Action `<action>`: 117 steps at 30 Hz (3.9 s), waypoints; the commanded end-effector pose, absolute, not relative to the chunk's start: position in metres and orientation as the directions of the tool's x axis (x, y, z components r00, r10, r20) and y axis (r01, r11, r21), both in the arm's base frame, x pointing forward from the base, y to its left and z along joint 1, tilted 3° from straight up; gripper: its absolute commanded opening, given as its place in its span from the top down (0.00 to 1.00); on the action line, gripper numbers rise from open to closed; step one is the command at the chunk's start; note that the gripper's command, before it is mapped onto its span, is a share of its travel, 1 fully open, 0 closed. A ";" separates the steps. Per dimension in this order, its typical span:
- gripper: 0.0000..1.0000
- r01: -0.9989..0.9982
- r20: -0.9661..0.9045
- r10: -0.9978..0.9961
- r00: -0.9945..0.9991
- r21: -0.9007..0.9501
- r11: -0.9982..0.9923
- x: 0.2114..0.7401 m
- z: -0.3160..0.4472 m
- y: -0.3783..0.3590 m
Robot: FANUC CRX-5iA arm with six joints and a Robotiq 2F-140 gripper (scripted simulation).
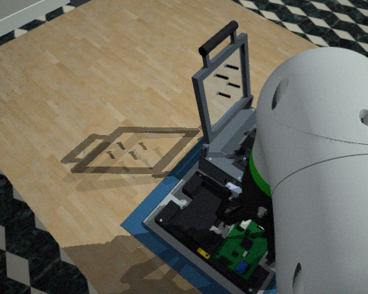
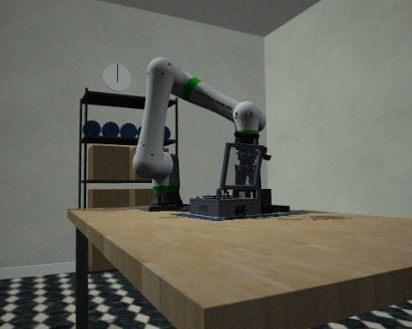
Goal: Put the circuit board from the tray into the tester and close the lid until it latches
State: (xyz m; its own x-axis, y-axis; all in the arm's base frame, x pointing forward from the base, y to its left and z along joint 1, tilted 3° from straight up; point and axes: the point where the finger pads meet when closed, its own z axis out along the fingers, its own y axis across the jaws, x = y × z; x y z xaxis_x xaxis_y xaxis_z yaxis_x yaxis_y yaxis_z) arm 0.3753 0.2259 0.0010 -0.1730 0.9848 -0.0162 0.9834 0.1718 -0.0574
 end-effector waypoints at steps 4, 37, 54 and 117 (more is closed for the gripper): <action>0.54 0.983 -0.016 0.985 -0.173 -0.057 0.172 0.375 0.001 0.226; 0.54 0.983 -0.016 0.985 -0.173 -0.057 0.172 0.376 0.008 0.226; 0.54 0.983 -0.016 0.985 -0.173 -0.057 0.172 0.376 0.021 0.226; 0.54 0.983 -0.016 0.985 -0.173 -0.057 0.172 0.380 0.088 0.228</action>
State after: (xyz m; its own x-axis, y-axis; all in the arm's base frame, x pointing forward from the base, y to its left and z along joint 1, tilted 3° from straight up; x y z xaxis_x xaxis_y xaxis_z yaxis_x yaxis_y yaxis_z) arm 0.3796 0.2280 0.0821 -0.1729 0.9848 -0.0162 0.9835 0.1717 -0.0576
